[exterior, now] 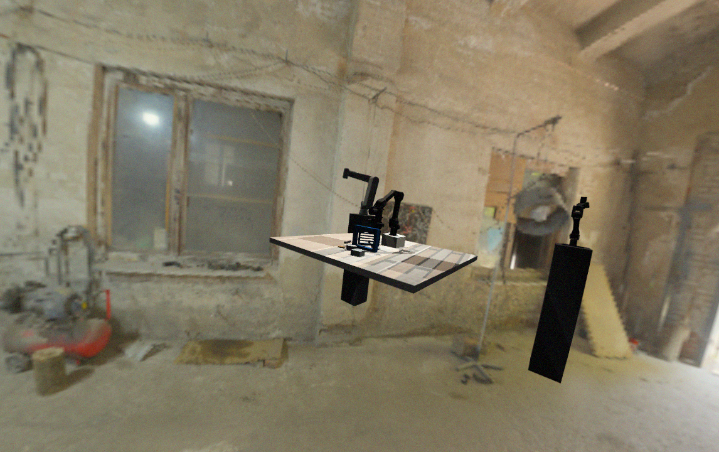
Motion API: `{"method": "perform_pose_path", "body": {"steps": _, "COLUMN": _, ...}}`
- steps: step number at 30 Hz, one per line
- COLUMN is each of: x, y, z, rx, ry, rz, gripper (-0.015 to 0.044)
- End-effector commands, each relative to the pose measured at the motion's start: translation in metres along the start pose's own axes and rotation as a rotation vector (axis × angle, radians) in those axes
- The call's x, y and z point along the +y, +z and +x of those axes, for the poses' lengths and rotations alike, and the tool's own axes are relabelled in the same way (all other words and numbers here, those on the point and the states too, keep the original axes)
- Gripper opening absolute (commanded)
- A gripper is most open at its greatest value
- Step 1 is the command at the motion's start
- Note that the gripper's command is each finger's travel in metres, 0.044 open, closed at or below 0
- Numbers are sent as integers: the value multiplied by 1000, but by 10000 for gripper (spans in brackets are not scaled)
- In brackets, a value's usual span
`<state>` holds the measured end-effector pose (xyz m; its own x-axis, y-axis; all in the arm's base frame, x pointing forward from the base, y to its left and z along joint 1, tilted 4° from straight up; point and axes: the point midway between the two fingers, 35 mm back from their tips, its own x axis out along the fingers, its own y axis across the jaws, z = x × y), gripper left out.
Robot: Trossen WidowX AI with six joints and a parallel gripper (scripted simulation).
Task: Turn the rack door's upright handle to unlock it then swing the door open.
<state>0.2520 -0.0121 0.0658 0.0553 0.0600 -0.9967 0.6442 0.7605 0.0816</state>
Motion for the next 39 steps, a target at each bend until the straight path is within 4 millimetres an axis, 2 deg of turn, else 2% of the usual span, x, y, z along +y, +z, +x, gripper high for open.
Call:
{"method": "perform_pose_path", "body": {"steps": 1, "x": -7, "y": 2, "z": 0, "rx": -5, "ry": 7, "rz": -65, "gripper": 9}}
{"method": "perform_pose_path", "body": {"steps": 39, "x": -76, "y": 36, "z": 0, "rx": -8, "ry": 0, "rz": -550, "gripper": 9}}
